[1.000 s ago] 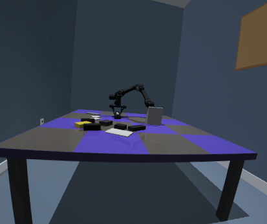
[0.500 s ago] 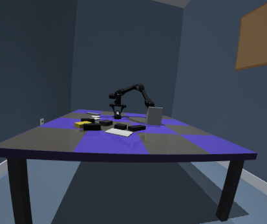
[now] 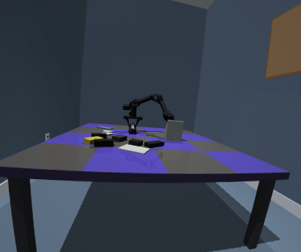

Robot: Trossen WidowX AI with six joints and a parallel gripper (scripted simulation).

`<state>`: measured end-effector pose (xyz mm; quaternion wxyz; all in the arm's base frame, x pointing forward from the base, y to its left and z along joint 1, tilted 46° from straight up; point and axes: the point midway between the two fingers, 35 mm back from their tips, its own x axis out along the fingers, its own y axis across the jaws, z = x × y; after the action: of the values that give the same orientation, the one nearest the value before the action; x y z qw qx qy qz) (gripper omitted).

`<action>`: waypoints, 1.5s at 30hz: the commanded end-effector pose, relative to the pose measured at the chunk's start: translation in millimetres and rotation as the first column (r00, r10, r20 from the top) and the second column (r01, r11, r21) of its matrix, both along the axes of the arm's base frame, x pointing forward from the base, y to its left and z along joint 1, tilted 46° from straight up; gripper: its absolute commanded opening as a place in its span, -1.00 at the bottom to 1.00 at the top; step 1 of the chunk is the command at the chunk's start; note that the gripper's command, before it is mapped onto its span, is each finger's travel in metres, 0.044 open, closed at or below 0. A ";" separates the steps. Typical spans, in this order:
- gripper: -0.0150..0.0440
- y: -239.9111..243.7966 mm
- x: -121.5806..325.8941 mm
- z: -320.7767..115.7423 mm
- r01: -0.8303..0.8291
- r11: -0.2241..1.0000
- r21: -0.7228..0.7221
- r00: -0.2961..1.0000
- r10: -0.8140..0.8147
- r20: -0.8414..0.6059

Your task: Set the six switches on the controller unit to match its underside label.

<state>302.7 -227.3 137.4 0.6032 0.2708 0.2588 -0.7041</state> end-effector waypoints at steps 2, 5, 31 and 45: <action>0.64 6.3 3.7 3.2 -0.006 1.000 -0.002 1.000 0.006 0.009; 0.64 8.7 4.1 3.7 -0.006 1.000 -0.002 1.000 0.006 0.009; 0.64 29.4 7.0 6.2 -0.006 1.000 0.000 1.000 0.006 0.009; 0.64 40.8 8.5 6.2 -0.006 1.000 0.000 1.000 0.006 0.009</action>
<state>308.1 -191.8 142.8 0.6036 0.2701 0.2583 -0.7042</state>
